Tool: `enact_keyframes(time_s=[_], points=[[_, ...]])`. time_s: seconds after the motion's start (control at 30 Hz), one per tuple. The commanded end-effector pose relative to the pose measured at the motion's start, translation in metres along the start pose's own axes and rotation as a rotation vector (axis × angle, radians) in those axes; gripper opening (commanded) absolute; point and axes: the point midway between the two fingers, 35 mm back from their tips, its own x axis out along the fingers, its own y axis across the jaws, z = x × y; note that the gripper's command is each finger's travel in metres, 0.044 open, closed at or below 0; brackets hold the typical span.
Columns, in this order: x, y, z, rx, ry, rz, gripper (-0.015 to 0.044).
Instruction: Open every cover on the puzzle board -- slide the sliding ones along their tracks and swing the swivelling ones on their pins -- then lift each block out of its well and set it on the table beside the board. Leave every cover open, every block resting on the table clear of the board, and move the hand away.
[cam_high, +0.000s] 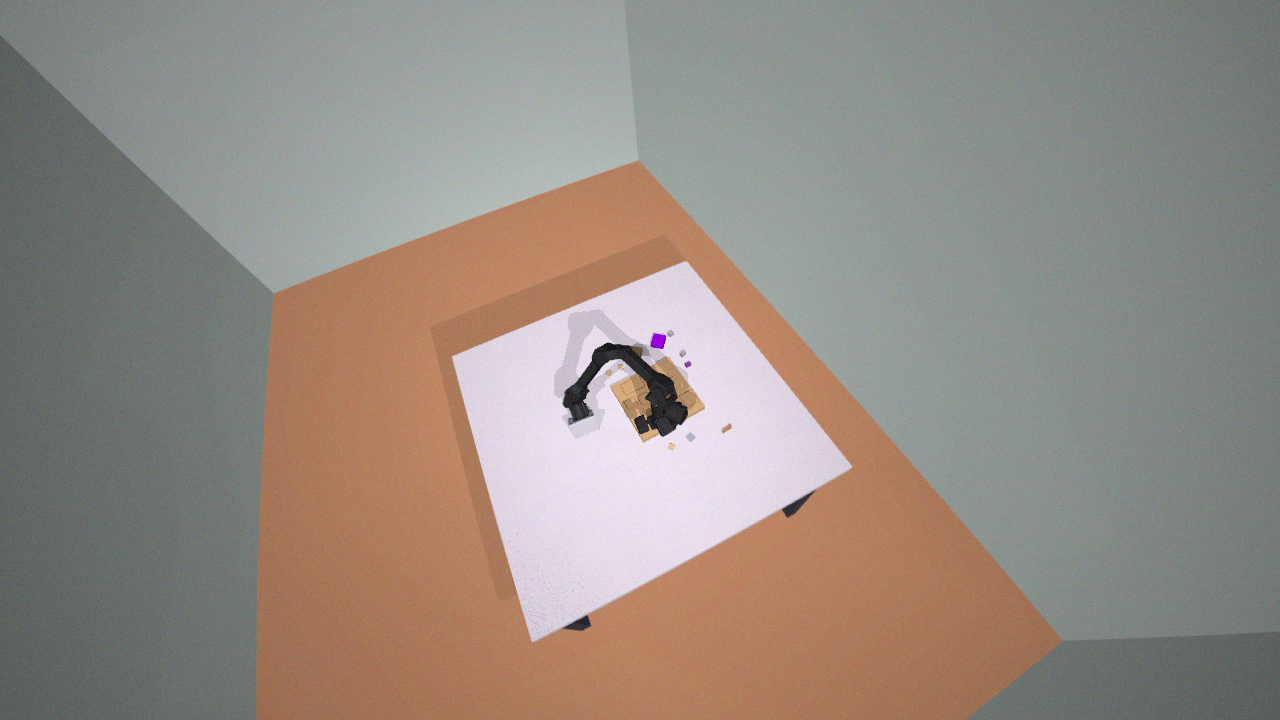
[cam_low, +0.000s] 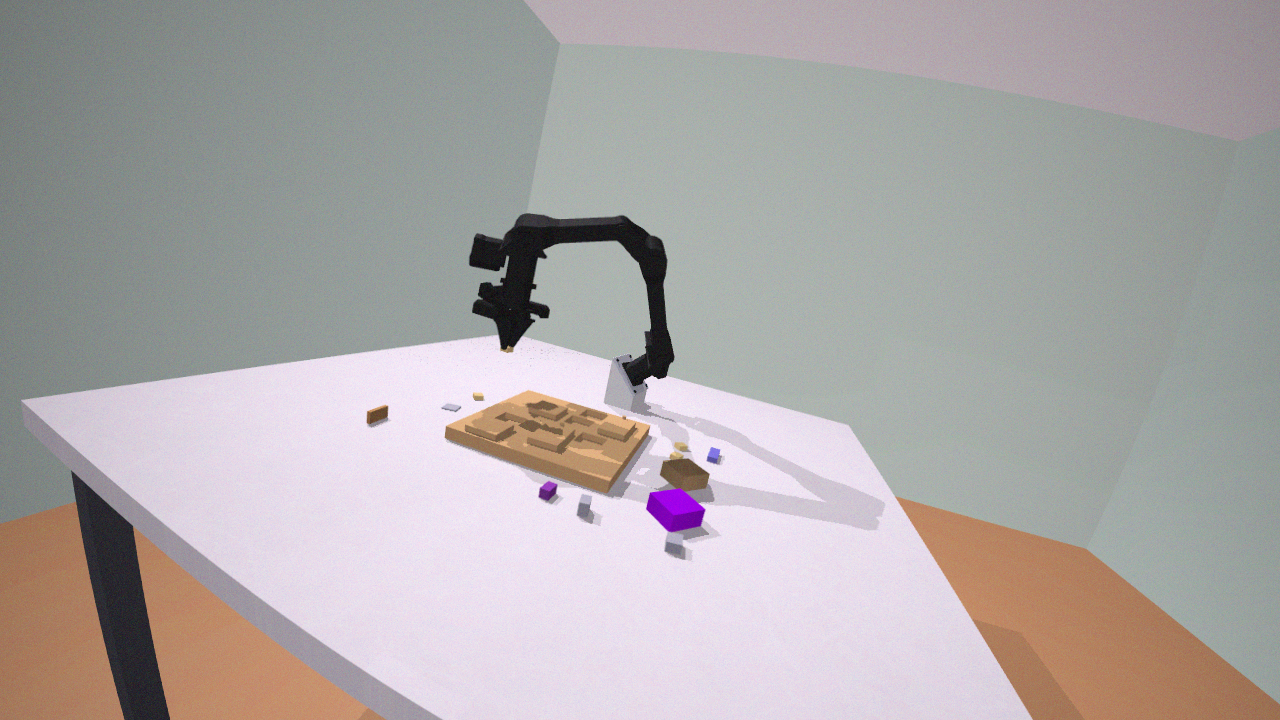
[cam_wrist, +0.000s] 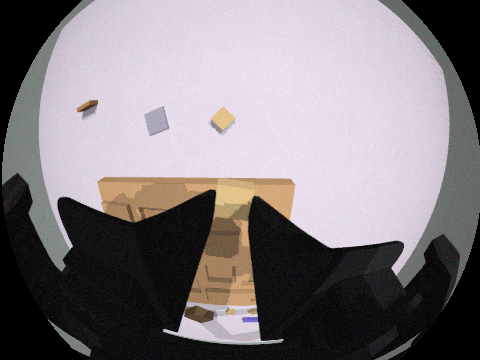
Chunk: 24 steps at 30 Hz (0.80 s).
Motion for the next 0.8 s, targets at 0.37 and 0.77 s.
enact_keyframes(time_s=[0.37,0.77], points=[[0.01,-0.035,0.049,-0.011,0.016,-0.002,0.008],[0.023,-0.035,0.052,-0.011,0.017,-0.002,0.008]])
